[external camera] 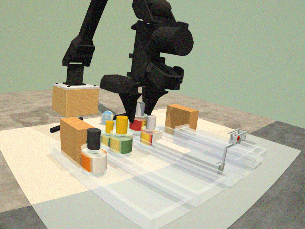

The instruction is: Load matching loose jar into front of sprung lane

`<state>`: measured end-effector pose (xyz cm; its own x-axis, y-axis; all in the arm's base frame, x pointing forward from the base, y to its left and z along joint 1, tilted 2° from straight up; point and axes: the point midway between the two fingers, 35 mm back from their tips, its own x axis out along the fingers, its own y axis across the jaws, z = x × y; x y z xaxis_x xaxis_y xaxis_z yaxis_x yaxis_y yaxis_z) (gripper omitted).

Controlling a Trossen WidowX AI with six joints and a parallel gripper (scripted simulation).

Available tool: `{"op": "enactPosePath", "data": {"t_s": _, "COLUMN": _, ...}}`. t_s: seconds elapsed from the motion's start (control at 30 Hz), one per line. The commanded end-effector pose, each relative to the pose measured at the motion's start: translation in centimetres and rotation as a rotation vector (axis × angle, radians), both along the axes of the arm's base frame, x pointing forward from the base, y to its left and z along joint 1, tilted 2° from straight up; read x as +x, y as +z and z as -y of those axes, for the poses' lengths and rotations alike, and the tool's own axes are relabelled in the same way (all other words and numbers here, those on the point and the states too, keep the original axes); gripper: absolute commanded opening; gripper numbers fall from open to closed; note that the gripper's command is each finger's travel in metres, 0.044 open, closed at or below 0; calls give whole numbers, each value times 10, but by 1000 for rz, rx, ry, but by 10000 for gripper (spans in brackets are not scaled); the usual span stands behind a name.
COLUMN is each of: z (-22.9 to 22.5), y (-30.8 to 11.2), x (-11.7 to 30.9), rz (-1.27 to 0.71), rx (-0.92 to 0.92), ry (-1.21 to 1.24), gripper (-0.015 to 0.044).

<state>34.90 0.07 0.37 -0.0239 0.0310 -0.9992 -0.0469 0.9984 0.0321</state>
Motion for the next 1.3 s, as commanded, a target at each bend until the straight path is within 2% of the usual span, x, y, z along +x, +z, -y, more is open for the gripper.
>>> {"op": "enactPosePath", "data": {"t_s": 0.0, "z": -1, "y": 4, "x": 10, "rz": 34, "rx": 3, "ry": -5, "gripper": 0}}
{"op": "enactPosePath", "data": {"t_s": 1.27, "z": -1, "y": -5, "x": 12, "rz": 34, "rx": 3, "ry": -5, "gripper": 0}}
